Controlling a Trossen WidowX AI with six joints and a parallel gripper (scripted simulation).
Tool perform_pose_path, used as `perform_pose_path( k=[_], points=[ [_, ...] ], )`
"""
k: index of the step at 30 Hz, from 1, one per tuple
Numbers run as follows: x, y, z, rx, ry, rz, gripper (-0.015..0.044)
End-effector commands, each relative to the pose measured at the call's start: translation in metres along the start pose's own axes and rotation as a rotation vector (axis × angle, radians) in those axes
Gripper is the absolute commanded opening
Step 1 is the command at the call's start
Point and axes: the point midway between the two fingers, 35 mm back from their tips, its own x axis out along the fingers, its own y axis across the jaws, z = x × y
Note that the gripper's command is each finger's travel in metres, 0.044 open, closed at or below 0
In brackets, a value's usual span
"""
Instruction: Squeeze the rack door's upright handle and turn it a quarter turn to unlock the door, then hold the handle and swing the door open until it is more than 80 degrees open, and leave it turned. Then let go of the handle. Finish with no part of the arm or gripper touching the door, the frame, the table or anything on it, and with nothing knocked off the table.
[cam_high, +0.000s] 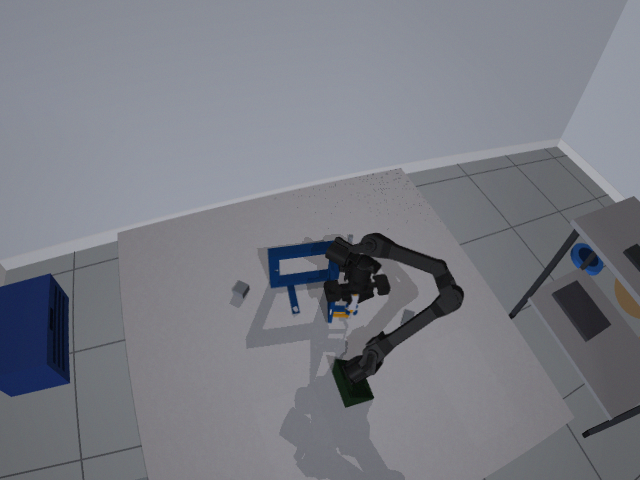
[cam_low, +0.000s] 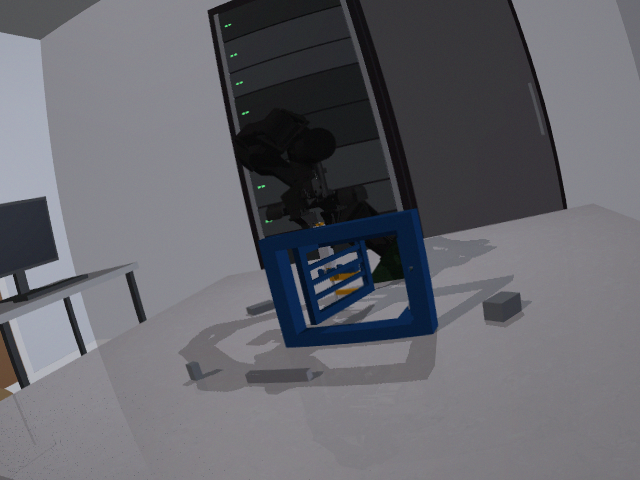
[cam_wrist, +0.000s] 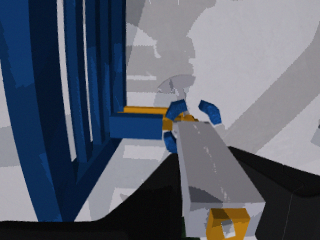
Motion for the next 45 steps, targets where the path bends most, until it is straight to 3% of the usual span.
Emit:
perform_pose_path(
  k=[1,25,35,45],
  points=[
    [0.000,-0.009,0.002,-0.057,-0.005,-0.004,0.0009],
    [0.000,-0.033,0.009,-0.202,-0.005,-0.005,0.0009],
    [0.000,-0.033,0.009,-0.202,-0.005,-0.005,0.0272],
    [-0.014,-0.033,0.009,-0.215,-0.044,0.019,0.0282]
  ],
)
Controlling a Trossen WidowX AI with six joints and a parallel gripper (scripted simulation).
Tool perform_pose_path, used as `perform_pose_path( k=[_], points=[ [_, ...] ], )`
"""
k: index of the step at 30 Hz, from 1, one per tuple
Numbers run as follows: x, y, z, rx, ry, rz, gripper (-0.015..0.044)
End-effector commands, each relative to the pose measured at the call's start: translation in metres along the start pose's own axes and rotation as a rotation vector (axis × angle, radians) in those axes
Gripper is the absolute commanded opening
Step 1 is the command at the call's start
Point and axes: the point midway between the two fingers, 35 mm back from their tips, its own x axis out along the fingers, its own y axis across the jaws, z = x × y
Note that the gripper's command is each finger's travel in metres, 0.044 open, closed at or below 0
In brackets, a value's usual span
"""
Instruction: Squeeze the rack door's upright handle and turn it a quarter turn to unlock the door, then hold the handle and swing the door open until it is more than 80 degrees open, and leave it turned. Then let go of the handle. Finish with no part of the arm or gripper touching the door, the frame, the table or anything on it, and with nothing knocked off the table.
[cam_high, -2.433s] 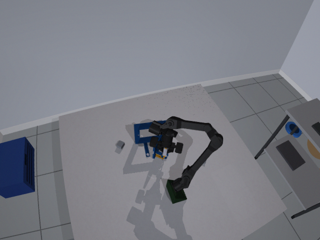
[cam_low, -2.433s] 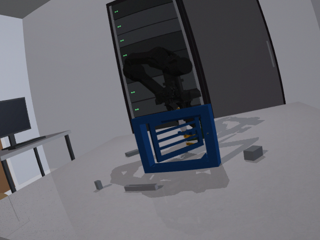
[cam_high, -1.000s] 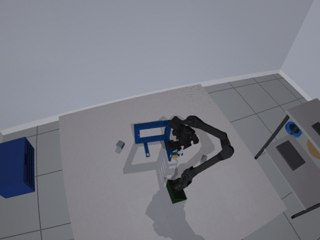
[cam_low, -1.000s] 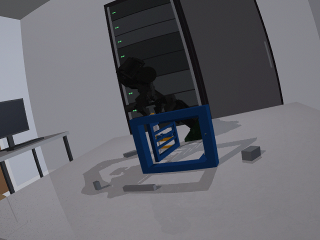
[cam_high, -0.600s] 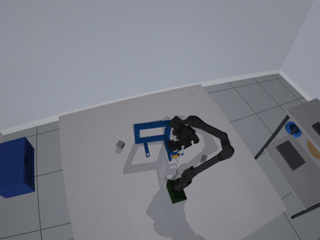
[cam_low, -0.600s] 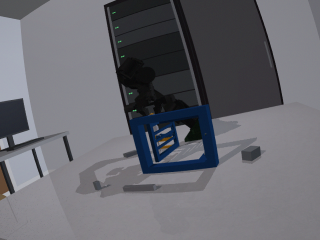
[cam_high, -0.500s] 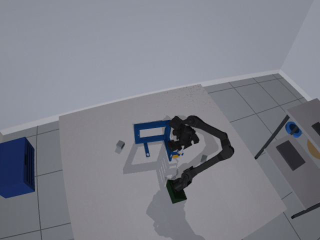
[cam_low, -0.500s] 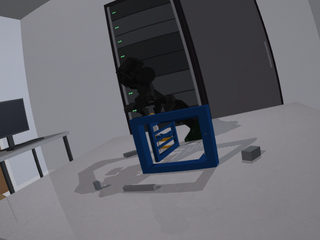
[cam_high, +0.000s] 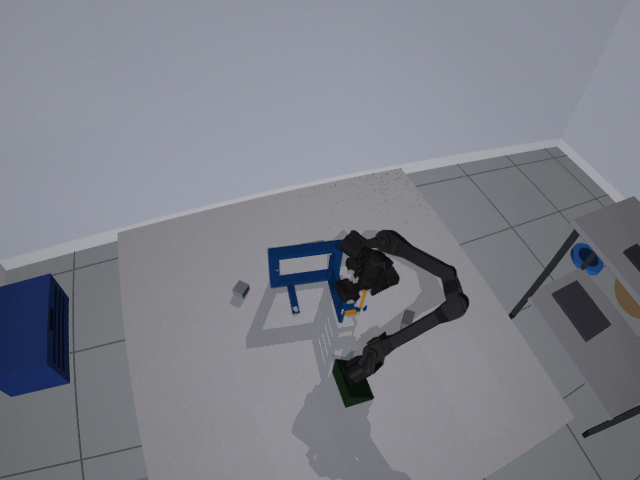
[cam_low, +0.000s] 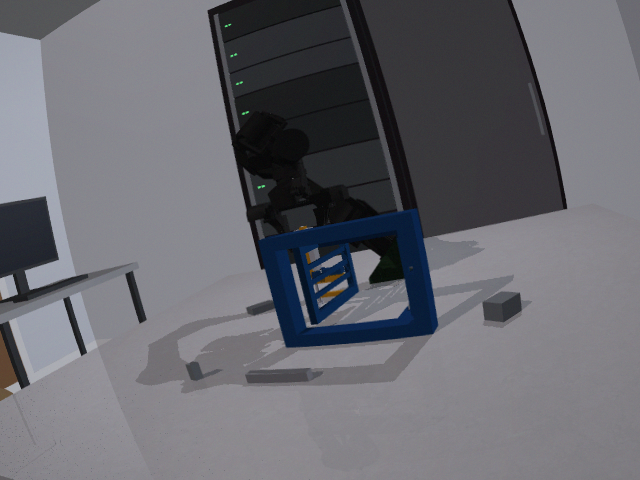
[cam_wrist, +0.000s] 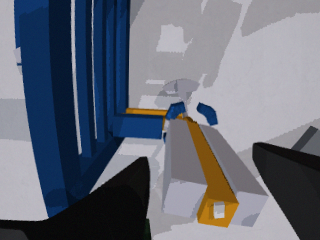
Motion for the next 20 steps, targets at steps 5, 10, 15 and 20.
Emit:
perform_pose_path(
  k=[5,10,15,20],
  points=[
    [-0.015,0.000,0.000,-0.016,-0.044,0.026,0.0282],
    [-0.024,0.000,0.000,-0.026,-0.071,0.040,0.0282],
    [-0.033,0.000,-0.001,-0.036,-0.098,0.055,0.0282],
    [-0.041,-0.001,-0.002,-0.047,-0.125,0.070,0.0282]
  ],
)
